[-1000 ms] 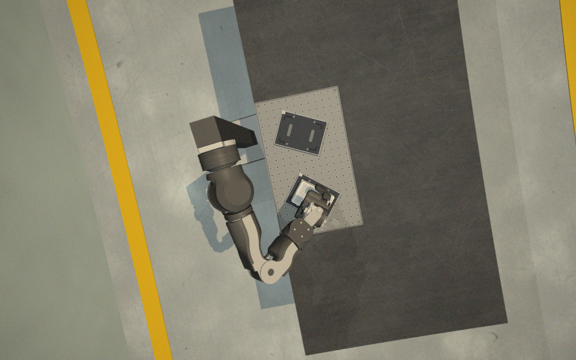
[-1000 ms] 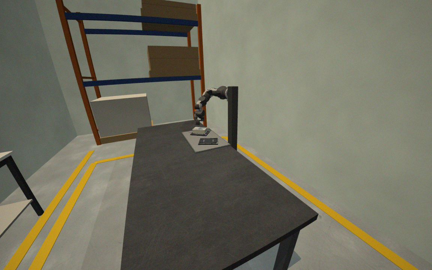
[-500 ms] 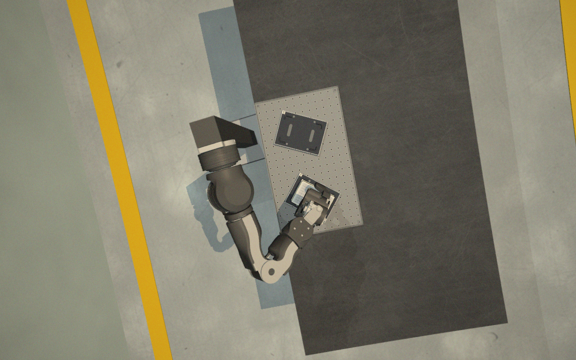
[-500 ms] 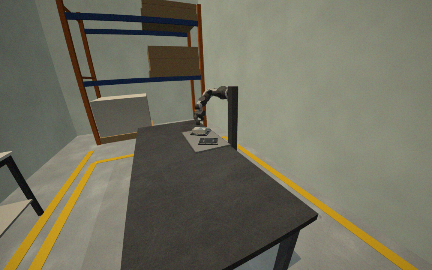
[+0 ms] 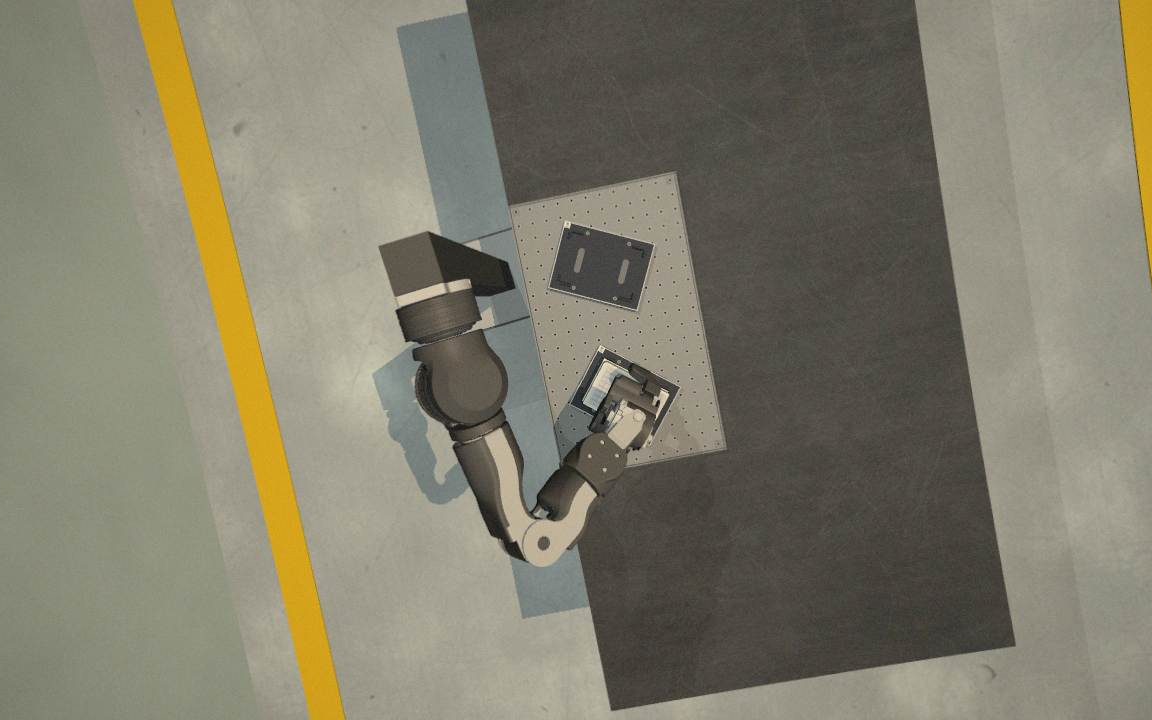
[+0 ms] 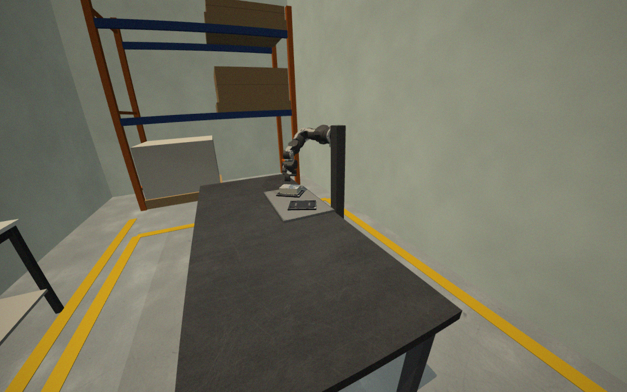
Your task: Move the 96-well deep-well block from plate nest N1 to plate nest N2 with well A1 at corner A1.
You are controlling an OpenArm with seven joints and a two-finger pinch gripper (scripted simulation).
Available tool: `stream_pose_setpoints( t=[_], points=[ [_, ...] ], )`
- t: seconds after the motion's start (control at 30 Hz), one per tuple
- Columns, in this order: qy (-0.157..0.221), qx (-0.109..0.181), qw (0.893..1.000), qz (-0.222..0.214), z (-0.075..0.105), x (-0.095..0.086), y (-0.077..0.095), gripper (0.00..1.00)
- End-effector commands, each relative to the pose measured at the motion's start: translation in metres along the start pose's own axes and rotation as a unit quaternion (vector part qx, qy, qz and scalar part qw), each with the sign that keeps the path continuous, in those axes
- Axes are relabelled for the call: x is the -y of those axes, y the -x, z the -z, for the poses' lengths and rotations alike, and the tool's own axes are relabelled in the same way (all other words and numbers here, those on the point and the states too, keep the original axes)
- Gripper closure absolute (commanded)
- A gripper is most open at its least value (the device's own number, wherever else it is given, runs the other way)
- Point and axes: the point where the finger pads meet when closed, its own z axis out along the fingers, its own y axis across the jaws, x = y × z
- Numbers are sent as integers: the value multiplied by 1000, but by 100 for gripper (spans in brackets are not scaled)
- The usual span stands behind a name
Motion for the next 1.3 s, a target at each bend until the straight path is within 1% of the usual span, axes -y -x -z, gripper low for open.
stream_pose_setpoints(
  t=[0.0,1.03,1.2,1.27],
  points=[
    [0,2,1000,-1,2,-2,1,23],
    [1,2,1000,-1,2,-3,1,23],
    [0,3,1000,-2,-53,-5,0,23],
    [0,3,1000,-2,-53,-5,0,23]
  ],
)
